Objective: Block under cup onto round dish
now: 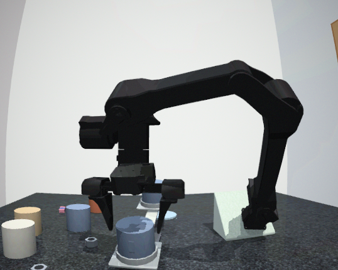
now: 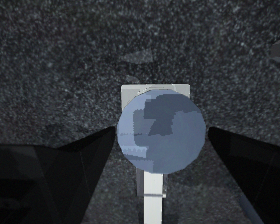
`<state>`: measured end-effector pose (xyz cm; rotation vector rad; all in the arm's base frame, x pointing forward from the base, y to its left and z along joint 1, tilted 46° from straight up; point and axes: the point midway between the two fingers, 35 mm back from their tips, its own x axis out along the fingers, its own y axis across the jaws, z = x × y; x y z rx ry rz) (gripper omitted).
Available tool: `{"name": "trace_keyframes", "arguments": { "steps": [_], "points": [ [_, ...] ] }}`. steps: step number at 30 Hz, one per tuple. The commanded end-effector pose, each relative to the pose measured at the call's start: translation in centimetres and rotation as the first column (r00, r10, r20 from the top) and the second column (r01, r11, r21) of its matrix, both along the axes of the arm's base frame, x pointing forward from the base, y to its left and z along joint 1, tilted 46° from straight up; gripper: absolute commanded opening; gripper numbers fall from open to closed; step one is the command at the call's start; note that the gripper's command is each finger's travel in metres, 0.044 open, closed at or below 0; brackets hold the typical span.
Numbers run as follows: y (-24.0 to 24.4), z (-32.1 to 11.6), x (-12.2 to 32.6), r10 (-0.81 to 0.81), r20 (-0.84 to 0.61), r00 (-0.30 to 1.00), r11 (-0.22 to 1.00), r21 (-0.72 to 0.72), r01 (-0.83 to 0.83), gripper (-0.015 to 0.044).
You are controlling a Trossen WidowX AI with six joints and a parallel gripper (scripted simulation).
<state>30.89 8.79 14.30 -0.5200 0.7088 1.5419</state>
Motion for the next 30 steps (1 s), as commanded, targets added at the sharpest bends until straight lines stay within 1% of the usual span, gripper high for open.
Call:
{"name": "trace_keyframes", "arguments": {
  "steps": [1, 15, 18, 26, 30],
  "points": [
    [0.5, -0.4, -0.1, -0.003, -0.005, 1.000, 1.000, 0.003, 0.003, 0.0440],
    [2.0, -1.8, -0.5, -0.003, -0.005, 1.000, 1.000, 0.006, 0.003, 0.0440],
    [2.0, -1.8, -0.5, -0.003, -0.005, 1.000, 1.000, 0.006, 0.003, 0.0361],
    [2.0, -1.8, -0.5, -0.003, -0.005, 1.000, 1.000, 0.006, 0.003, 0.0308],
    [1.9, -1.7, -0.5, -0.005, -0.004, 1.000, 1.000, 0.006, 0.005, 0.0203]
  ]
}}
